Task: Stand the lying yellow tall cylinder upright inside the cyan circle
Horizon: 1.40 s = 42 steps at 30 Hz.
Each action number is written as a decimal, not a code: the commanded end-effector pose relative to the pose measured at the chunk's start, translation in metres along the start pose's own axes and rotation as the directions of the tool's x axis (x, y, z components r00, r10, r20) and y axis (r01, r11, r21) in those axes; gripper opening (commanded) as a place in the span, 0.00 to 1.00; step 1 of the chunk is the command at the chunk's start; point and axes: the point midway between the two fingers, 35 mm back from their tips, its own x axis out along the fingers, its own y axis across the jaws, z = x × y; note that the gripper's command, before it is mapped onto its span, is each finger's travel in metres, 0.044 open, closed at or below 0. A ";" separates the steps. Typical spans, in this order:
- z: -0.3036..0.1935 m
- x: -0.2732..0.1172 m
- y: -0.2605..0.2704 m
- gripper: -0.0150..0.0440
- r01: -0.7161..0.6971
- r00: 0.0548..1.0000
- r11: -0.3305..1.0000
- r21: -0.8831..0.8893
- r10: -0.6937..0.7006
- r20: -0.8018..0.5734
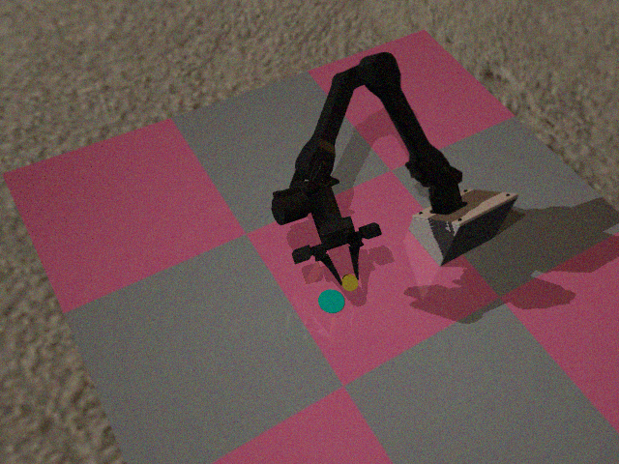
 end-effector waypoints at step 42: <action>0.002 -0.023 -0.002 0.43 0.122 0.944 0.986 -0.111 -0.081 0.319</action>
